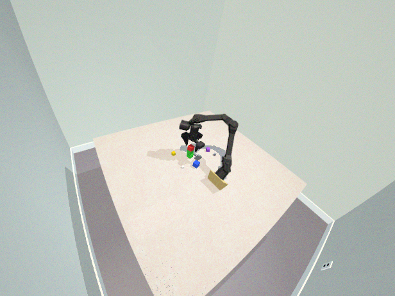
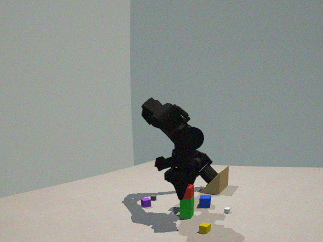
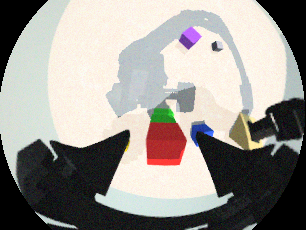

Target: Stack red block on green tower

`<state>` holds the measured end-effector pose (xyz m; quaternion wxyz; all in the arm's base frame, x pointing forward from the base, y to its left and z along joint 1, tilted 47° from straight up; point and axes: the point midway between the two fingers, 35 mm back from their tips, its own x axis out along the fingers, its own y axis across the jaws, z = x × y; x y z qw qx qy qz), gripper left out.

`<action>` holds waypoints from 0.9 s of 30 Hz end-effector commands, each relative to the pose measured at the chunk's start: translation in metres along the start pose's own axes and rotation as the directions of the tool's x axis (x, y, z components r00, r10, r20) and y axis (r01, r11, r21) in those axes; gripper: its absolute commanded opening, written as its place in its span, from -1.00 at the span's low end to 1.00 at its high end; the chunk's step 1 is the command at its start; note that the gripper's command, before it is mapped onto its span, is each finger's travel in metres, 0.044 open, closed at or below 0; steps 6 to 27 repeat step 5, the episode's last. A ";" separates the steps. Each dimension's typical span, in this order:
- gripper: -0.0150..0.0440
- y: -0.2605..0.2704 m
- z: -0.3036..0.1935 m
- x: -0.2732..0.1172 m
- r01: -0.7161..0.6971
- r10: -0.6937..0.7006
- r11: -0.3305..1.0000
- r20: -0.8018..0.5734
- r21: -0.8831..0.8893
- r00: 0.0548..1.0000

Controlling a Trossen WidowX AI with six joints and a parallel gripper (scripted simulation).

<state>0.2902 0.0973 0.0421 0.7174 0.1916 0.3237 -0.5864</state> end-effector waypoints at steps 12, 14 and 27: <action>1.00 0.000 0.000 0.000 0.001 -0.001 1.000 0.000 0.000 1.000; 1.00 0.000 0.000 0.000 0.001 -0.001 1.000 0.000 0.000 1.000; 1.00 0.000 0.000 0.000 0.001 -0.001 1.000 0.000 0.000 1.000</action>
